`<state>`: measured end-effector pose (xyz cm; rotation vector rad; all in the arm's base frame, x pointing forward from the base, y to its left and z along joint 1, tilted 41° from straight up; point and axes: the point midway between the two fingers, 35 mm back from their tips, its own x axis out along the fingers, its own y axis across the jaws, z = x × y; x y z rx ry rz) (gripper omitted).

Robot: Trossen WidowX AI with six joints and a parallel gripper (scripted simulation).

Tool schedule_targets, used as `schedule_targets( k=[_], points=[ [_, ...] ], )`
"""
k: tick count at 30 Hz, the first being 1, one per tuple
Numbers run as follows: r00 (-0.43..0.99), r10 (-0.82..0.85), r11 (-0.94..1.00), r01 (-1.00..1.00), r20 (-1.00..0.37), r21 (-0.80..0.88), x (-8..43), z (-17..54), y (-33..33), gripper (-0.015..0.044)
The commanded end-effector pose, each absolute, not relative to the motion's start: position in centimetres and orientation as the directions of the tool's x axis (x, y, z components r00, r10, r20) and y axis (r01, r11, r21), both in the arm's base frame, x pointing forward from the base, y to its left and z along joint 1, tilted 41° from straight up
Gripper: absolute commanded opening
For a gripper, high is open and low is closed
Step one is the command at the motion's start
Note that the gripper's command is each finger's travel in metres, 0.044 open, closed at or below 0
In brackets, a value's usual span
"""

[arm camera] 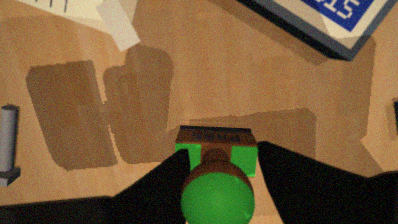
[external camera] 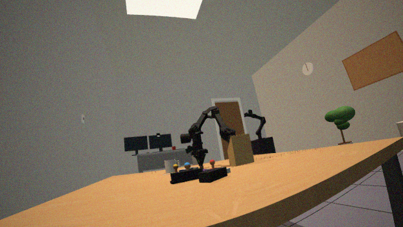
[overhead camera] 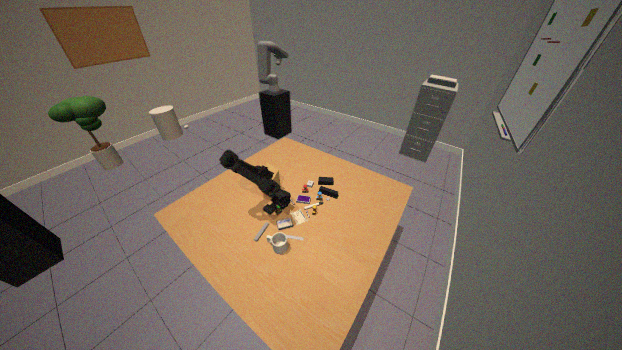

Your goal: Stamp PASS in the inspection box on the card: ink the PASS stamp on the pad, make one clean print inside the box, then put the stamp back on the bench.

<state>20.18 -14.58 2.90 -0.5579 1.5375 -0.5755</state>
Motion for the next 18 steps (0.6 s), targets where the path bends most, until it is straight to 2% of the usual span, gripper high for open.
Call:
schedule_targets(
  k=[1,18],
  points=[
    [-0.036,-0.658,0.752,0.001,-0.752,-0.659,20.42,3.14,-14.44,0.0],
    [-0.036,-0.655,0.755,0.001,-0.755,-0.655,20.57,3.71,-13.93,0.0]
  ],
)
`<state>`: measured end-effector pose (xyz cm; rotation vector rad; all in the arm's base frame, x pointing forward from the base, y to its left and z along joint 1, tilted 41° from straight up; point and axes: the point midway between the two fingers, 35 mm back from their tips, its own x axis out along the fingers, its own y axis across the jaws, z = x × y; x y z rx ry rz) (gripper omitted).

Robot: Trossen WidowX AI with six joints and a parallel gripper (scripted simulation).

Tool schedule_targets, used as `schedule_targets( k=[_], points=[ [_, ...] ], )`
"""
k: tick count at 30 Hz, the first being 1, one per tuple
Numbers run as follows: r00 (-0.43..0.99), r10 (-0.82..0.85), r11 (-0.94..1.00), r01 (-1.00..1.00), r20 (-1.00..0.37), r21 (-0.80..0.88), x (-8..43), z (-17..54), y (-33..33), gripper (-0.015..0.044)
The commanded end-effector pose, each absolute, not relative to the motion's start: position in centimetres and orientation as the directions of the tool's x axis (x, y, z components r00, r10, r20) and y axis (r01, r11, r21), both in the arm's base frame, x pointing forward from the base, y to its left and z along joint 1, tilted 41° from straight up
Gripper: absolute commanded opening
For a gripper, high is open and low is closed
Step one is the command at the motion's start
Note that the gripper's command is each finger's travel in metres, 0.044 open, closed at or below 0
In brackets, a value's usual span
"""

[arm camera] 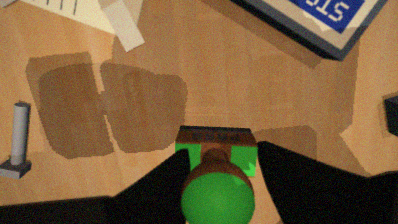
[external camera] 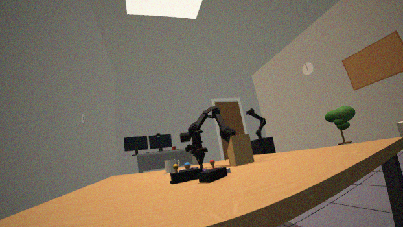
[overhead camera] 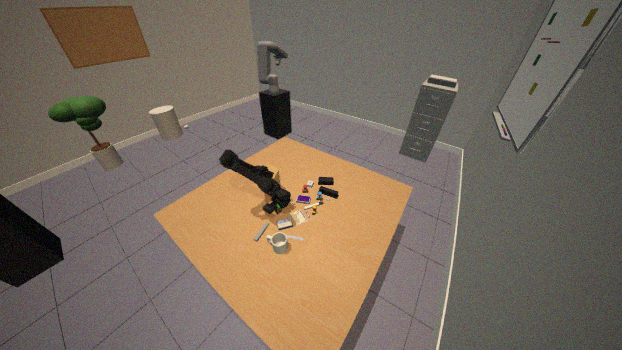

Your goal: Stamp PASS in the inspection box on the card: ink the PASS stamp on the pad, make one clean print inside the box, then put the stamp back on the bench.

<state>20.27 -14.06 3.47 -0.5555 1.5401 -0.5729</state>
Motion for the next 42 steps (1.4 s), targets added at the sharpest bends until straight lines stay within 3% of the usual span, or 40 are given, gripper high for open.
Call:
schedule_targets(
  k=[1,42],
  points=[
    [-0.036,-0.655,0.755,0.001,-0.755,-0.655,20.6,3.7,-13.9,0.0],
    [-0.036,-0.648,0.761,0.002,-0.761,-0.649,20.8,5.2,-12.7,0.0]
  ],
)
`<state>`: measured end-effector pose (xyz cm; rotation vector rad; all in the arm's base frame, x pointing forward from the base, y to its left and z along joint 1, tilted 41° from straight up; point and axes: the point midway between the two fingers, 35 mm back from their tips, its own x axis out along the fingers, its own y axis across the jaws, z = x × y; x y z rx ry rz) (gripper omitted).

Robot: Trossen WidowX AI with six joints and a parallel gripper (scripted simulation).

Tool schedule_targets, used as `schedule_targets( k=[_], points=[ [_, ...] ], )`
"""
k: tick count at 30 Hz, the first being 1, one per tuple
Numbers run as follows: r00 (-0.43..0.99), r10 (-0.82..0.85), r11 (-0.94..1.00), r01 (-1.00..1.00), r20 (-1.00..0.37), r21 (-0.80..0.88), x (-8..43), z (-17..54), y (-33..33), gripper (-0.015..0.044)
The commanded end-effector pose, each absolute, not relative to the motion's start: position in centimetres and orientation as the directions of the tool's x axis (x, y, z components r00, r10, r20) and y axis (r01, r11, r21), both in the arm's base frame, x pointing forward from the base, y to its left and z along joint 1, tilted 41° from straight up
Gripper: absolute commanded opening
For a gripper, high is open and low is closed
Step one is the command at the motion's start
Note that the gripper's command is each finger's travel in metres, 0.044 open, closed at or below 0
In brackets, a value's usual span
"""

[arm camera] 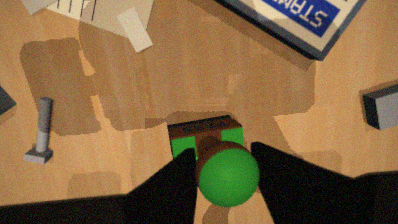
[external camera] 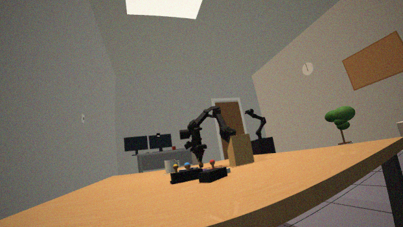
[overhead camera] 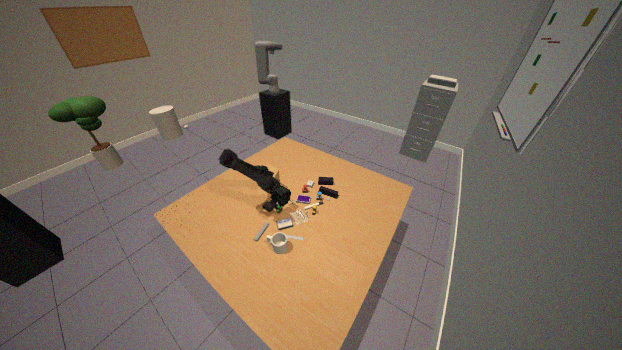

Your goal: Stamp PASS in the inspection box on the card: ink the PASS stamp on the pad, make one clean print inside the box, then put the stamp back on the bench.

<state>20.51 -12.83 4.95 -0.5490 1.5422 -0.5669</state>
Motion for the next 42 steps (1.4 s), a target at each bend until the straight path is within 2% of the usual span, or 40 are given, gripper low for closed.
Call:
schedule_targets(
  k=[1,42],
  points=[
    [-0.036,-0.648,0.761,0.002,-0.761,-0.648,20.8,5.2,-12.6,0.0],
    [-0.038,-0.643,0.765,0.002,-0.765,-0.644,20.8,6.8,-11.4,0.0]
  ],
)
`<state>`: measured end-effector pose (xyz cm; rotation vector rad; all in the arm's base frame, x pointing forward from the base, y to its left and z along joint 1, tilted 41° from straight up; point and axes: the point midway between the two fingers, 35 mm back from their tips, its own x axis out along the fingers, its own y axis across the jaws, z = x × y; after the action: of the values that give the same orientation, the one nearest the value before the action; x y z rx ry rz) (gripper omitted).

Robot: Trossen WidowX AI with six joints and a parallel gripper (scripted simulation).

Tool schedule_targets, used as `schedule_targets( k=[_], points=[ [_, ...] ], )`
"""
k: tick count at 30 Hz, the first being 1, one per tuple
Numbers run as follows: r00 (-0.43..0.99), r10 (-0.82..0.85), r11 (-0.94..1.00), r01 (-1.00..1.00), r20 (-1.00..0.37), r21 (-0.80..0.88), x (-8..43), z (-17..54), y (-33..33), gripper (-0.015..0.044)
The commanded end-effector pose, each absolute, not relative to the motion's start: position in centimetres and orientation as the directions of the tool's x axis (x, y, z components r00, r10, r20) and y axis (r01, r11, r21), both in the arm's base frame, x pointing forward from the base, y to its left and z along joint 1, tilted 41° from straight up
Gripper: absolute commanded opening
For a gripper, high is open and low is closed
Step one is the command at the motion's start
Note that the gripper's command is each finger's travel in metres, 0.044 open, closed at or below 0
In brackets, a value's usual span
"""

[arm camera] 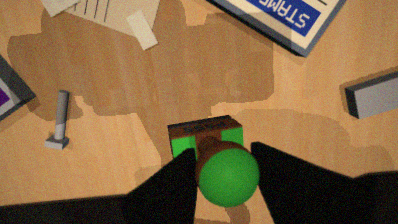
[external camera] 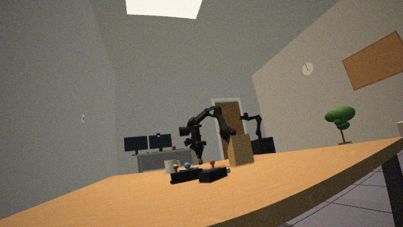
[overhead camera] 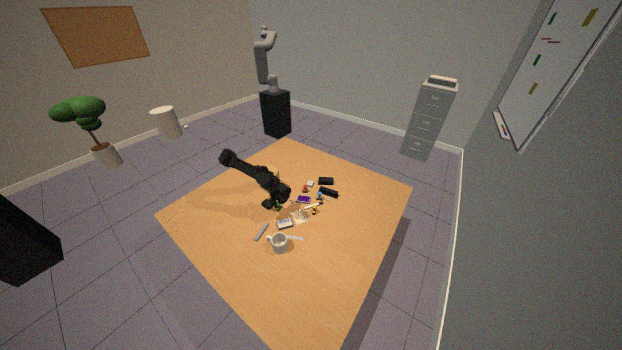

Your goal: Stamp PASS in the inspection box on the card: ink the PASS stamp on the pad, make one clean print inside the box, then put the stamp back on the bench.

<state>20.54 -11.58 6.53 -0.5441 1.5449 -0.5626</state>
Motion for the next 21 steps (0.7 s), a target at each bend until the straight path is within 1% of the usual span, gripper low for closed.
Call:
schedule_targets(
  k=[1,21],
  points=[
    [-0.038,-0.643,0.765,0.002,-0.765,-0.644,20.78,6.82,-11.39,0.0],
    [-0.039,-0.642,0.767,0.002,-0.766,-0.642,20.7,7.61,-10.8,0.0]
  ],
)
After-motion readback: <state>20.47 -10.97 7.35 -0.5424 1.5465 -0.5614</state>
